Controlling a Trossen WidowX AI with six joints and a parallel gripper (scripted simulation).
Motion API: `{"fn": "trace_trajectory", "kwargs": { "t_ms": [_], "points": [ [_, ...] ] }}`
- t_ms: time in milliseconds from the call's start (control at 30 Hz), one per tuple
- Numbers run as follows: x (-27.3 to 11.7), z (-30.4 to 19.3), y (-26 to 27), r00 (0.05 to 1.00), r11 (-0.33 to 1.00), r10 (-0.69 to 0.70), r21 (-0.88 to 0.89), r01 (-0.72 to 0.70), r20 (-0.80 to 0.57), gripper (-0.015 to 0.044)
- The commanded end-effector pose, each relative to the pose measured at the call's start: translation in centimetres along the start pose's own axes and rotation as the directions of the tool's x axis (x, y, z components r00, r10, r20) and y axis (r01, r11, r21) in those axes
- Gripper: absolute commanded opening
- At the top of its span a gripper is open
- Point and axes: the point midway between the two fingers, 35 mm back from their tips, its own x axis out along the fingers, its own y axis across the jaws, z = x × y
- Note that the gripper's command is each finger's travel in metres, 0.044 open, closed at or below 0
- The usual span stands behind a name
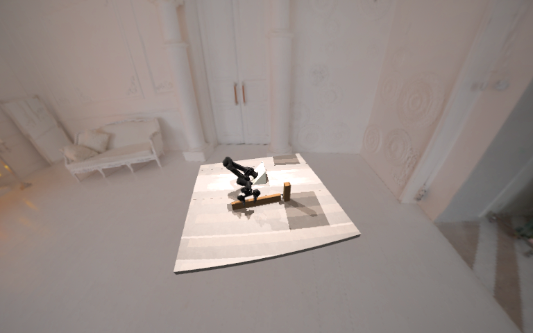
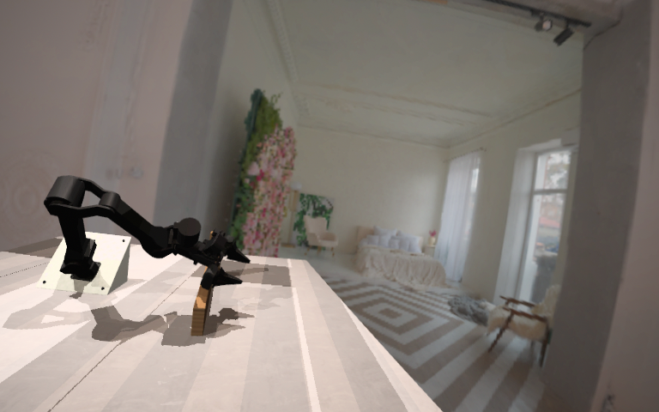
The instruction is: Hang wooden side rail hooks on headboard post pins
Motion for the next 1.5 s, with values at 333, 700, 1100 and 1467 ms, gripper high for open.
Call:
{"fn": "trace_trajectory", "kwargs": {
  "t_ms": [333,700,1100,1467],
  "points": [
    [-9.5,-10.1,13.1,0.944,0.865,0.312,-0.381,-0.327,-0.104,0.044],
    [-19.1,-16.5,16.5,0.846,0.577,0.495,-0.654,-0.489,-0.197,0.044],
    [-19.3,-16.6,16.5,0.845,0.572,0.497,-0.658,-0.491,-0.198,0.044],
    [-19.3,-16.6,16.5,0.845,0.572,0.497,-0.658,-0.491,-0.198,0.044]
  ]
}}
